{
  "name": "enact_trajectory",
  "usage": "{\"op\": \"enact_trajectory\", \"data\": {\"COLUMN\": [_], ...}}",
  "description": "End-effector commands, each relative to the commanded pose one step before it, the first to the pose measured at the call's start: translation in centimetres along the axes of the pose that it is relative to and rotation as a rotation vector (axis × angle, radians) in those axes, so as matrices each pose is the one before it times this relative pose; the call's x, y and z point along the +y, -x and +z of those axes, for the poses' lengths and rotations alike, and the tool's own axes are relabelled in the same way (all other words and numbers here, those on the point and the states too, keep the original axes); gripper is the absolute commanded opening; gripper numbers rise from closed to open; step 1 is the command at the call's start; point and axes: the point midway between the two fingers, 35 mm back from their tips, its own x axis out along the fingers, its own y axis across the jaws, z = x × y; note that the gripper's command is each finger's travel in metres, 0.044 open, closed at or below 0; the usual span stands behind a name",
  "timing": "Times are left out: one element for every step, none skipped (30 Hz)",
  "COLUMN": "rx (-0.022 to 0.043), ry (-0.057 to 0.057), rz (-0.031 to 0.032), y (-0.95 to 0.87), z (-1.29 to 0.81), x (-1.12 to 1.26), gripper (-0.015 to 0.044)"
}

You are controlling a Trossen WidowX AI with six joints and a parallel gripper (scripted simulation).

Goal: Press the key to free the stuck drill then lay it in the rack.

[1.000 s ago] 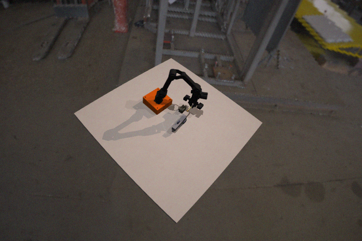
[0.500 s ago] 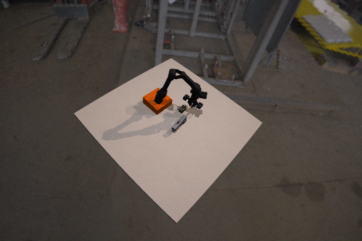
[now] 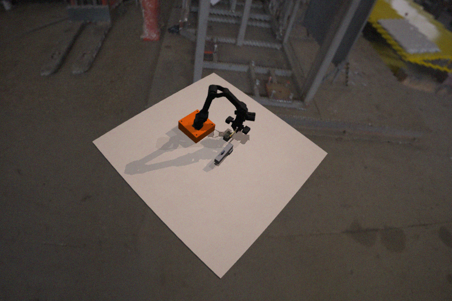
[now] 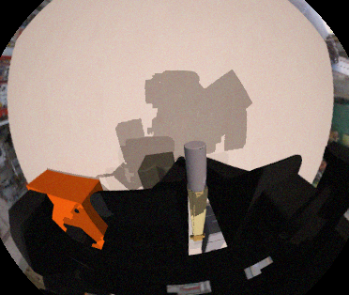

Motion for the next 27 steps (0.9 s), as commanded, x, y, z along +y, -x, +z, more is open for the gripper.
{"op": "enact_trajectory", "data": {"rx": [0.00061, -0.00003, -0.00003, -0.00003, -0.00003, -0.00003, -0.00003, -0.00003, -0.00003, -0.00003, -0.00002, -0.00002, -0.00002, -0.00002, -0.00002, -0.00002, -0.00002, -0.00002, 0.0, 0.00001, 0.00001, 0.00002, 0.00002, 0.00001, 0.0, 0.0, 0.00001], "ry": [-0.0042, 0.0, 0.0, 0.0, 0.0, 0.0, 0.0, 0.0, 0.0, 0.0, 0.0, 0.0, 0.0, 0.0, 0.0, 0.0, 0.0, 0.0, 0.0, 0.0, 0.0, 0.0, 0.0, 0.0, 0.0, 0.0, 0.0], "rz": [-0.01087, 0.00015, 0.00015, 0.00015, 0.00015, 0.00015, 0.00015, 0.00015, 0.00015, 0.00014, 0.00014, 0.00014, 0.00014, 0.00014, 0.00014, 0.00013, 0.00012, 0.00011, -0.00002, -0.00003, -0.00001, 0.00001, 0.00001, 0.0, -0.00001, 0.0, 0.0], "y": [0.123, -0.014, -0.011, -0.009, -0.005, -0.002, 0.001, 0.005, 0.009, 0.013, 0.017, 0.022, 0.028, 0.034, 0.04, 0.047, 0.055, 0.063, -0.065, -0.158, -0.206, -0.321, -0.286, -0.262, -0.144, -0.112, -0.109], "z": [0.058, 0.028, 0.028, 0.027, 0.026, 0.025, 0.024, 0.022, 0.021, 0.02, 0.018, 0.017, 0.015, 0.013, 0.011, 0.01, 0.008, 0.004, 0.005, 0.009, 0.008, 0.004, 0.004, 0.012, 0.014, 0.008, 0.002], "x": [0.714, 0.19, 0.189, 0.188, 0.188, 0.187, 0.186, 0.185, 0.184, 0.183, 0.181, 0.181, 0.179, 0.176, 0.172, 0.166, 0.157, 0.144, -0.031, -0.039, -0.019, 0.001, 0.0, -0.016, -0.014, -0.007, -0.005], "gripper": [0.0, 0.0, 0.0, 0.0, 0.0, 0.0, 0.0, 0.0, 0.0, 0.0, 0.0, 0.0, 0.0, 0.0, 0.0, 0.0, 0.0, 0.0, 0.0, 0.0, 0.0, 0.0, 0.0, 0.0, 0.0, 0.0, 0.0]}}
